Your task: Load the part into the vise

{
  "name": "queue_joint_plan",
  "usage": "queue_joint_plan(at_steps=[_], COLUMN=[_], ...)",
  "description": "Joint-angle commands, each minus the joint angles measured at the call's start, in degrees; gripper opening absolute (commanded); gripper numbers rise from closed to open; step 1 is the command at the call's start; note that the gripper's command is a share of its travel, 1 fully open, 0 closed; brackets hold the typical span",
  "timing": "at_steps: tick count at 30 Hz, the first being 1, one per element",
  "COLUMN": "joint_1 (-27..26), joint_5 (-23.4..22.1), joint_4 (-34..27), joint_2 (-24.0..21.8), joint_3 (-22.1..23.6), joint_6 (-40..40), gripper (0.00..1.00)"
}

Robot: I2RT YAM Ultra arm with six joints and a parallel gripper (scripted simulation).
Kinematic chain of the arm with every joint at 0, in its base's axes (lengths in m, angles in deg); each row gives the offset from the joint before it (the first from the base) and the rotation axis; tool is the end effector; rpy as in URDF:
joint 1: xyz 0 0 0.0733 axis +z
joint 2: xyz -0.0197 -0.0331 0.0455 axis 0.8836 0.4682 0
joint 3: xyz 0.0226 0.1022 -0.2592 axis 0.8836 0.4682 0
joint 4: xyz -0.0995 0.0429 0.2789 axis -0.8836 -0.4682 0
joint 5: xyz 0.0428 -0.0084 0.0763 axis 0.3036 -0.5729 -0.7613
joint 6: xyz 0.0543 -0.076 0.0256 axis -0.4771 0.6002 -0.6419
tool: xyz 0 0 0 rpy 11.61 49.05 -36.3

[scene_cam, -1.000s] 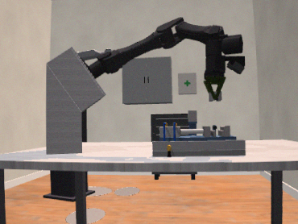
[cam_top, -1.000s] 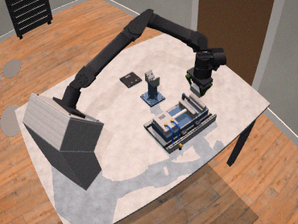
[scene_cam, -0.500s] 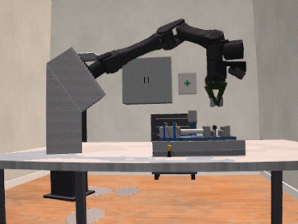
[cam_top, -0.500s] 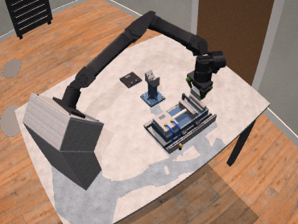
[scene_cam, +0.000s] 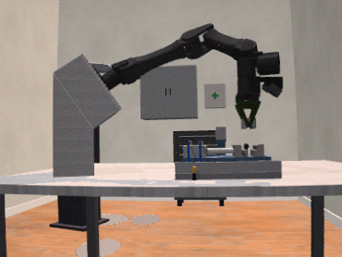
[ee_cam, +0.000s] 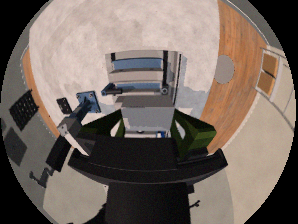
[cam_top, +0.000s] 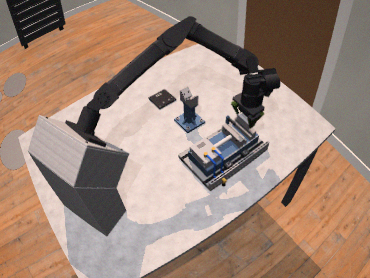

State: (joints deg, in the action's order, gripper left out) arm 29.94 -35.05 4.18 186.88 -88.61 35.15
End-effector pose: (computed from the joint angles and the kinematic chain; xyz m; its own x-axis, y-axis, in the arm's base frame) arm 0.4541 -0.2131 0.3015 -0.6615 0.1434 -0.7361 -0.1725 0.9261 0.3354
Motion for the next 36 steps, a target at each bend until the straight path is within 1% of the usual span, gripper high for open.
queue_joint_plan(at_steps=[1,6,12,21,36], joint_1=[-0.6,-0.6,-0.3,-0.1,-0.1], joint_5=[0.6,0.8,0.7,1.0,1.0], joint_4=[1.7,2.5,2.9,3.3,3.1], joint_2=[-1.6,0.5,-1.0,0.0,0.1], joint_3=[0.2,0.7,0.7,0.8,0.9], joint_6=[-0.9,-1.3,-1.5,-1.6,-1.6], gripper=[0.00,0.00,0.00,0.00,0.00])
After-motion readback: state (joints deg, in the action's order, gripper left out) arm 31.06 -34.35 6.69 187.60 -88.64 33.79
